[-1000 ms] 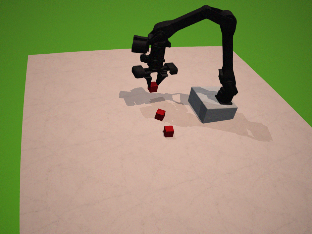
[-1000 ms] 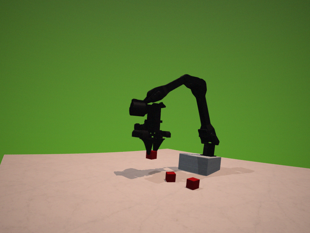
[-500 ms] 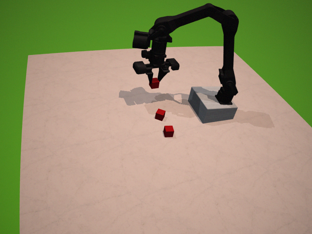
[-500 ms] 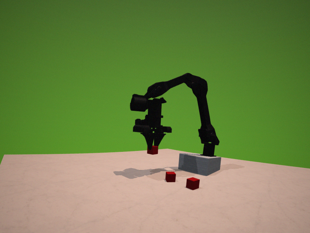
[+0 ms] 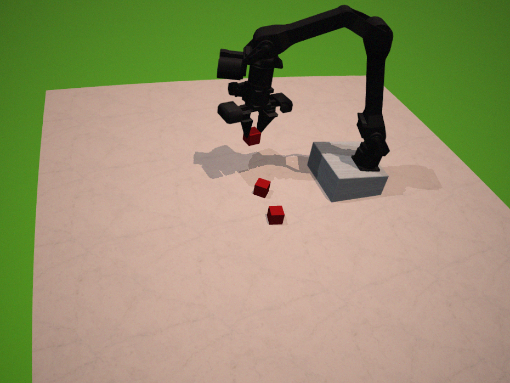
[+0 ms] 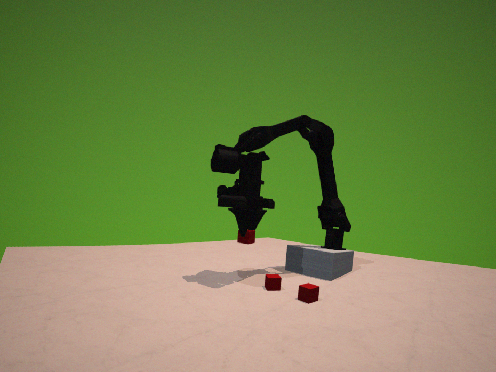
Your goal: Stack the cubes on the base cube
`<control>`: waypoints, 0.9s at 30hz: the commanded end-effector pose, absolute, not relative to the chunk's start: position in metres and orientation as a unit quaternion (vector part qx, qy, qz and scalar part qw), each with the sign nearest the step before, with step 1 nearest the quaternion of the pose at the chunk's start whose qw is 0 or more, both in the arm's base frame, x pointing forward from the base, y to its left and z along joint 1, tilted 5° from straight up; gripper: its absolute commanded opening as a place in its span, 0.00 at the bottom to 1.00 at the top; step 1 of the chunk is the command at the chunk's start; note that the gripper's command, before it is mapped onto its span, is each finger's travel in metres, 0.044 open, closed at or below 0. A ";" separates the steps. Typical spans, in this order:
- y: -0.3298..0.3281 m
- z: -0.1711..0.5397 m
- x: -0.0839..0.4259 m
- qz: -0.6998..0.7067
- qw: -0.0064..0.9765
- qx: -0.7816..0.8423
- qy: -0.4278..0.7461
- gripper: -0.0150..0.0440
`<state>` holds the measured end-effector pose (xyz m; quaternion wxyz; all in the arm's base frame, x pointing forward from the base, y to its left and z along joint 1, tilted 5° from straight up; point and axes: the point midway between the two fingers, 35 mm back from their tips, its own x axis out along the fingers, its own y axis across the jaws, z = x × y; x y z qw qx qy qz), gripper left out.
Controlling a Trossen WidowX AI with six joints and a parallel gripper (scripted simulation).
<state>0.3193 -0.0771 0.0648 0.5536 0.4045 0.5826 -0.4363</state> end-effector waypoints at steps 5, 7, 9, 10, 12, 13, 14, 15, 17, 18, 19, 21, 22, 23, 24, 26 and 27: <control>-0.053 0.061 0.325 -0.364 0.599 0.339 0.628 0.43; -0.047 0.060 0.326 -0.343 0.610 0.320 0.639 0.43; -0.040 0.059 0.327 -0.323 0.620 0.301 0.649 0.43; -0.037 0.058 0.327 -0.312 0.624 0.291 0.654 0.43; -0.030 0.057 0.328 -0.291 0.633 0.271 0.664 0.43; -0.027 0.056 0.328 -0.281 0.637 0.261 0.668 0.43; -0.024 0.055 0.329 -0.270 0.642 0.251 0.673 0.43; -0.021 0.055 0.329 -0.259 0.645 0.241 0.677 0.43; -0.014 0.053 0.329 -0.237 0.653 0.221 0.685 0.43; -0.011 0.053 0.329 -0.227 0.656 0.211 0.688 0.43; -0.008 0.052 0.329 -0.215 0.659 0.200 0.692 0.43; -0.001 0.051 0.330 -0.193 0.665 0.180 0.698 0.43; 0.002 0.050 0.330 -0.182 0.668 0.169 0.701 0.43; 0.005 0.049 0.329 -0.171 0.671 0.159 0.704 0.43; 0.009 0.049 0.329 -0.160 0.673 0.148 0.707 0.43; 0.015 0.047 0.329 -0.137 0.677 0.127 0.711 0.43; 0.018 0.047 0.329 -0.126 0.679 0.117 0.714 0.43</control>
